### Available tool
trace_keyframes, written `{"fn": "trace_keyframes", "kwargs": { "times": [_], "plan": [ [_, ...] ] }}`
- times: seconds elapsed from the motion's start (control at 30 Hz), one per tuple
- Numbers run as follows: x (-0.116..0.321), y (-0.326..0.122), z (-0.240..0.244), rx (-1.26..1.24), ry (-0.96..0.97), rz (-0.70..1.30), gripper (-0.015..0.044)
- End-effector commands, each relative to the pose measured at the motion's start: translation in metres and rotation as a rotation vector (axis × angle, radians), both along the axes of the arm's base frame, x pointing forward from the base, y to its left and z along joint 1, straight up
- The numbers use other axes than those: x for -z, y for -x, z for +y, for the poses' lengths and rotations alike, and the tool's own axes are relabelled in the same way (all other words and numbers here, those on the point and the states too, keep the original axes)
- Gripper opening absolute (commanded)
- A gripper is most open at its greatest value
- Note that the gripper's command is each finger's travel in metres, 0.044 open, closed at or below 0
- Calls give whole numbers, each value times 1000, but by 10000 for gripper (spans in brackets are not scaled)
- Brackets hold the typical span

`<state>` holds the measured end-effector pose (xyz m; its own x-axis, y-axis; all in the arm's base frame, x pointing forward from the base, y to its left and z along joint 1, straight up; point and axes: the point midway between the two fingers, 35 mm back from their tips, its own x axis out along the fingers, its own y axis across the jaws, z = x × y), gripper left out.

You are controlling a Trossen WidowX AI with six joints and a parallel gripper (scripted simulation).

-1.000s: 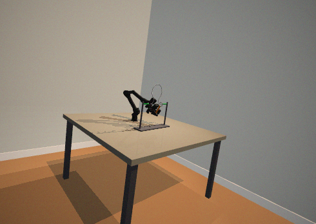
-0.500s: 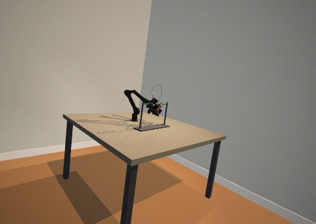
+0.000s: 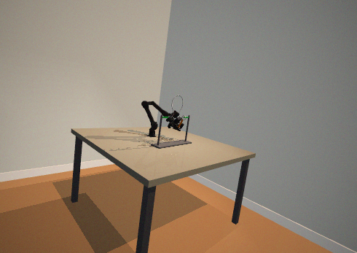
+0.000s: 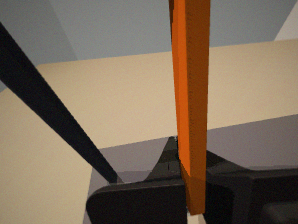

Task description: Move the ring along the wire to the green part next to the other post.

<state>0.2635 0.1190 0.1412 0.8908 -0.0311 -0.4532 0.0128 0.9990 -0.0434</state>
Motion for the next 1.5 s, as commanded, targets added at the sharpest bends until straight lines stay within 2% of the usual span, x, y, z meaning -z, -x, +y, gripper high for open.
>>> {"fn": "trace_keyframes", "kwargs": {
  "times": [0.0, 1.4, 1.47],
  "plan": [
    [-3, -1, 5, 5, -5, -7, -150],
    [10, 0, 18, 5, -6, -9, -150],
    [9, 0, 18, 1, -5, -8, -97]
  ]
}}
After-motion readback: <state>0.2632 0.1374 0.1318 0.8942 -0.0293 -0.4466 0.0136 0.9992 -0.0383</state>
